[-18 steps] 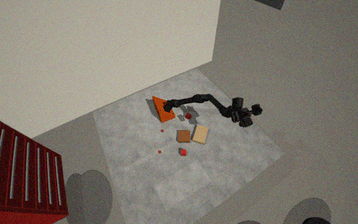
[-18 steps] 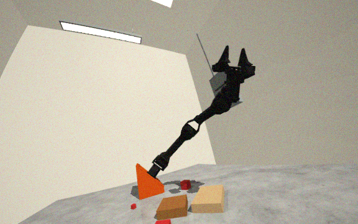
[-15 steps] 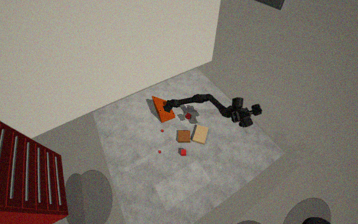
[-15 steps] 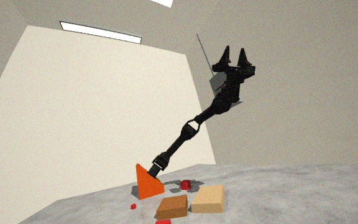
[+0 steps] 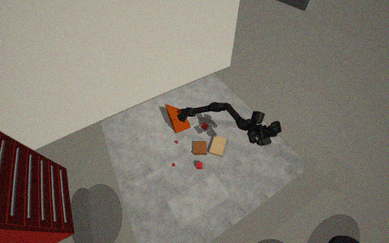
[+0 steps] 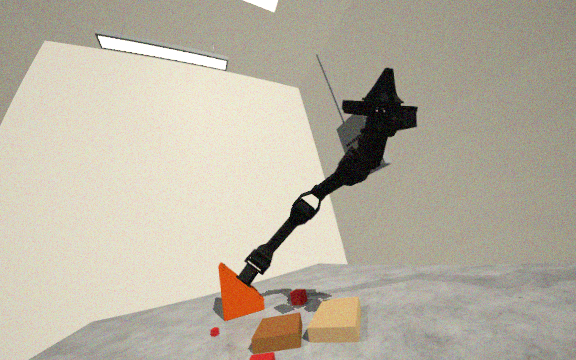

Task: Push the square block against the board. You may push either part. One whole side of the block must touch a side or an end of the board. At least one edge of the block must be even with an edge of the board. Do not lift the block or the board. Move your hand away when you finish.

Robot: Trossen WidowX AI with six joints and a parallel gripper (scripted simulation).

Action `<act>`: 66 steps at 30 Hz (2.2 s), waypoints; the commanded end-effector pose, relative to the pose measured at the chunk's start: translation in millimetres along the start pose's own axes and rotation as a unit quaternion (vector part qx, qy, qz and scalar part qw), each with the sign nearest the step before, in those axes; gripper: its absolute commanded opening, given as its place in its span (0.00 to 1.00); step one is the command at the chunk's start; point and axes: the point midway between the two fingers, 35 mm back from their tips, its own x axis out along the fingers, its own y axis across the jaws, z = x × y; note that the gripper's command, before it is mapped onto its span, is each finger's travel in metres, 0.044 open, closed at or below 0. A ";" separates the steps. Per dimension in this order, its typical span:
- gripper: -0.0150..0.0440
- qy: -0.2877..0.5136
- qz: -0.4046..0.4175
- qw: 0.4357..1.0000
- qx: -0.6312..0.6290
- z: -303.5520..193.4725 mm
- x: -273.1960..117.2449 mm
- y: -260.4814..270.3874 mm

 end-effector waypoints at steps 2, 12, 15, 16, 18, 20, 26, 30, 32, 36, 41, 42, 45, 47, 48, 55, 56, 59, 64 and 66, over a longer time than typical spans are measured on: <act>0.25 -0.037 0.009 0.999 0.016 17.5 2.1 18.0; 0.25 -0.116 0.040 0.991 0.057 55.6 -1.9 54.5; 0.25 -0.138 0.053 0.986 0.070 66.4 -4.5 66.3; 0.25 -0.146 0.058 0.985 0.075 70.0 -5.5 70.3; 0.25 -0.160 0.068 0.981 0.084 77.0 -7.8 78.4; 0.25 -0.175 0.078 0.977 0.094 83.8 -10.4 86.6; 0.25 -0.216 0.115 0.962 0.124 103.3 -19.9 111.9; 0.25 -0.241 0.142 0.949 0.145 115.3 -27.7 129.0; 0.25 -0.252 0.157 0.942 0.156 121.0 -32.1 137.7; 0.25 -0.274 0.188 0.926 0.178 131.8 -41.7 155.0; 0.25 -0.298 0.229 0.904 0.205 143.9 -55.3 176.6; 0.25 -0.302 0.238 0.899 0.211 146.2 -58.2 180.9; 0.25 -0.314 0.265 0.883 0.227 152.4 -67.3 193.6; 0.25 -0.322 0.283 0.872 0.237 156.1 -73.7 201.9; 0.25 -0.325 0.292 0.866 0.242 157.9 -77.0 206.1; 0.25 -0.344 0.358 0.822 0.279 168.5 -101.6 234.2; 0.25 -0.346 0.368 0.815 0.284 169.9 -105.4 238.1; 0.25 -0.349 0.398 0.793 0.300 173.6 -117.0 249.6; 0.25 -0.350 0.449 0.755 0.325 178.5 -137.4 268.0; 0.25 -0.349 0.470 0.738 0.335 180.1 -145.8 274.9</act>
